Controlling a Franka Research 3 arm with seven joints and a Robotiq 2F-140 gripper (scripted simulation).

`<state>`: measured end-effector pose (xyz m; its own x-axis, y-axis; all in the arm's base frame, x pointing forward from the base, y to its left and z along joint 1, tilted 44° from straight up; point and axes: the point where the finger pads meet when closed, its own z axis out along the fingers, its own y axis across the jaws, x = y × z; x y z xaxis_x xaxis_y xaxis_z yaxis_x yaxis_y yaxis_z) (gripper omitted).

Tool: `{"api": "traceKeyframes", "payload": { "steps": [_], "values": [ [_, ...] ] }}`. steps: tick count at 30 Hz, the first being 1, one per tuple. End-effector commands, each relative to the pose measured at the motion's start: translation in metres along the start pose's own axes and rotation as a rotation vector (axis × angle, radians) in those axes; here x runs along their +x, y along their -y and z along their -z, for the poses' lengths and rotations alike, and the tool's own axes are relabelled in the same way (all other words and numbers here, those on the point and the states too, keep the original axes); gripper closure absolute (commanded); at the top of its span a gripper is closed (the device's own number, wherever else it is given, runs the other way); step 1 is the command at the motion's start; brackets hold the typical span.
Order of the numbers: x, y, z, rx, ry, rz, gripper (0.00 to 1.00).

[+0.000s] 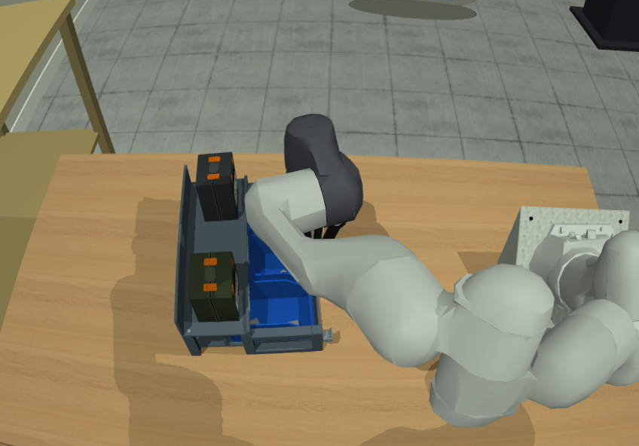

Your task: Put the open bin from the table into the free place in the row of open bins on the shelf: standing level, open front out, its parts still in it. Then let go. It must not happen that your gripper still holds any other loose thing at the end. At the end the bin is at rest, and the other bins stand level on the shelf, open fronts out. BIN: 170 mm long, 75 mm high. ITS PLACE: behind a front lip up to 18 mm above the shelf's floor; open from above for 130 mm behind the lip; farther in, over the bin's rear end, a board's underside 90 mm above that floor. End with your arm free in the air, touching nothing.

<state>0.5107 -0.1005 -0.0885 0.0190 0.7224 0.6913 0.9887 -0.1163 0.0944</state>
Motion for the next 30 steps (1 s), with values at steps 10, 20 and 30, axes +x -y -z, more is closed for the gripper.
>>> {"api": "traceKeyframes", "payload": {
  "steps": [10,20,30],
  "values": [
    [0.002,0.000,-0.001,0.004,-0.003,0.000,1.00],
    [0.002,0.008,0.008,0.004,-0.003,0.000,1.00],
    [0.002,0.017,0.016,0.004,-0.003,0.000,1.00]
  ]
}}
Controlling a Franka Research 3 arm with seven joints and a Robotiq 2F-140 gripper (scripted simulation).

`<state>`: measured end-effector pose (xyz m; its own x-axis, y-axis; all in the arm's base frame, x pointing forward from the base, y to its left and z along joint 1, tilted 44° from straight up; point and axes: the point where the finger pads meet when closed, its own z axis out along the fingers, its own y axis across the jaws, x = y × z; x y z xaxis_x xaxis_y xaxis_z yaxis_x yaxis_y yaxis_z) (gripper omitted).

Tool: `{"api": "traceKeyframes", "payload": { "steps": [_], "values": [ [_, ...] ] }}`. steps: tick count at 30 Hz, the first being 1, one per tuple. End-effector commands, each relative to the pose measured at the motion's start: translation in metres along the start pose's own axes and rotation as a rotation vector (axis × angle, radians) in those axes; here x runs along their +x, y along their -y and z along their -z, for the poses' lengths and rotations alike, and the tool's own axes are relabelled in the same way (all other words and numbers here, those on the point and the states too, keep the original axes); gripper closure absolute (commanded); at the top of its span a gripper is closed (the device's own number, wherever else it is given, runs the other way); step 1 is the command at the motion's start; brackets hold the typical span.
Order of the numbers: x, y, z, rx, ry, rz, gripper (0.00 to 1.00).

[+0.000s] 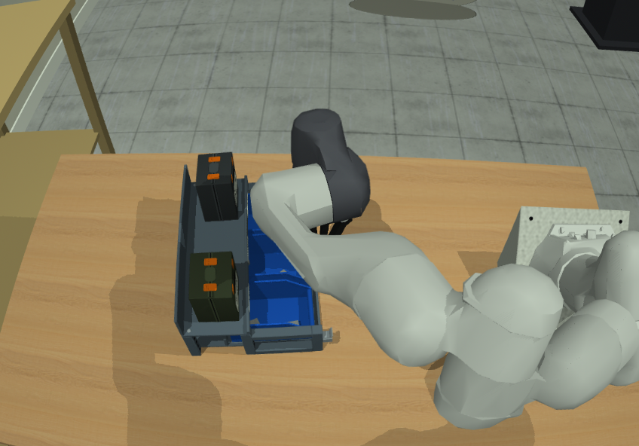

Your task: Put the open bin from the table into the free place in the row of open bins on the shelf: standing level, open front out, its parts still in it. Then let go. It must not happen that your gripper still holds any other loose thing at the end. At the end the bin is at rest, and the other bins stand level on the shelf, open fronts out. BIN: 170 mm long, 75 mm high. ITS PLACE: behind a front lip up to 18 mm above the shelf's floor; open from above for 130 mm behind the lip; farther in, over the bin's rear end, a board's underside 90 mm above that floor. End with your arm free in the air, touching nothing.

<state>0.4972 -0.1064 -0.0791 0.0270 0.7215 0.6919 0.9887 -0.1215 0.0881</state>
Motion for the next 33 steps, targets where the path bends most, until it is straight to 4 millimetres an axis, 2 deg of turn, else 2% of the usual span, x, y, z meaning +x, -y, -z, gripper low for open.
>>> {"api": "traceKeyframes", "payload": {
  "steps": [1,17,25,27,33],
  "values": [
    [0.000,0.006,0.004,0.003,-0.004,0.008,1.00],
    [0.000,0.007,0.011,0.003,-0.004,0.008,1.00],
    [0.000,0.007,0.033,0.003,-0.004,0.008,1.00],
    [0.000,0.007,0.033,0.003,-0.004,0.008,1.00],
    [0.000,0.007,0.053,0.003,-0.004,0.008,1.00]
  ]
}}
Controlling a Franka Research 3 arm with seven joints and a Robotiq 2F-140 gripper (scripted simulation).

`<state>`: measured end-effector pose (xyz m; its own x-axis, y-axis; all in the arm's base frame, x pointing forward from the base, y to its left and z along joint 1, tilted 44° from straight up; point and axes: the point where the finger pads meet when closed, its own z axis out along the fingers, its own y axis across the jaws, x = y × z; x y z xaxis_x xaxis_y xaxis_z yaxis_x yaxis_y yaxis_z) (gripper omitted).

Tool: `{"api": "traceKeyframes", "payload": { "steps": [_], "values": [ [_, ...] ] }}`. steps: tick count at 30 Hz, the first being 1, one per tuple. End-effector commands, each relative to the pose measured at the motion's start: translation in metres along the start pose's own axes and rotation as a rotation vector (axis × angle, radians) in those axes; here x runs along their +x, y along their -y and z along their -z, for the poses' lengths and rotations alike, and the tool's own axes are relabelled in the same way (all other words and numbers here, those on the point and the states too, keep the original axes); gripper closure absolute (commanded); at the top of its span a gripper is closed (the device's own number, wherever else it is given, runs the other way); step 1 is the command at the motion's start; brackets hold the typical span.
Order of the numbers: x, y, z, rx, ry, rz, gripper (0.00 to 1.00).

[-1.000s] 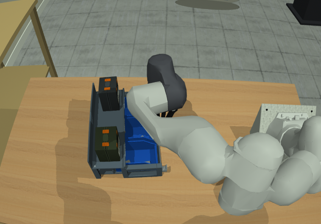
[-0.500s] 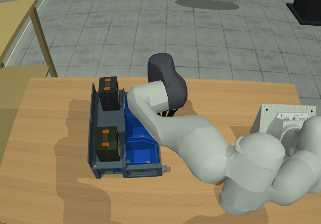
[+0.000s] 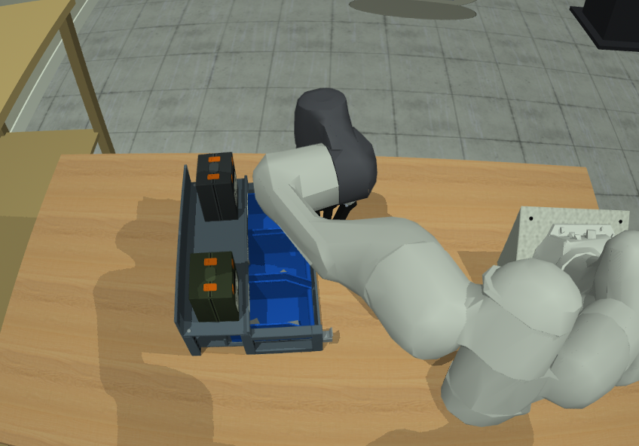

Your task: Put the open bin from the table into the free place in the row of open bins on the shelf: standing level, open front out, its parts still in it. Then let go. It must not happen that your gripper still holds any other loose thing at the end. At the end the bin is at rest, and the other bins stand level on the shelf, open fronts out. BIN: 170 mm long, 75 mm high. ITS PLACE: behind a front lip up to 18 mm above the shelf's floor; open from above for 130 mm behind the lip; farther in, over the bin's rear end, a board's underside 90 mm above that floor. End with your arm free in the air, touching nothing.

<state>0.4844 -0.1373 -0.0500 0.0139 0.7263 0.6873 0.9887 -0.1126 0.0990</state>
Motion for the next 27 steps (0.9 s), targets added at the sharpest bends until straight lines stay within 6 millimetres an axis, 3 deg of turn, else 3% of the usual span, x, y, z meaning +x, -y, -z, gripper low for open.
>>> {"api": "traceKeyframes", "payload": {
  "steps": [1,7,27],
  "values": [
    [0.002,0.001,0.012,0.005,-0.008,-0.006,1.00],
    [0.002,0.001,0.022,0.005,-0.008,-0.006,1.00],
    [0.002,0.001,0.022,0.005,-0.008,-0.006,1.00]
  ]
}}
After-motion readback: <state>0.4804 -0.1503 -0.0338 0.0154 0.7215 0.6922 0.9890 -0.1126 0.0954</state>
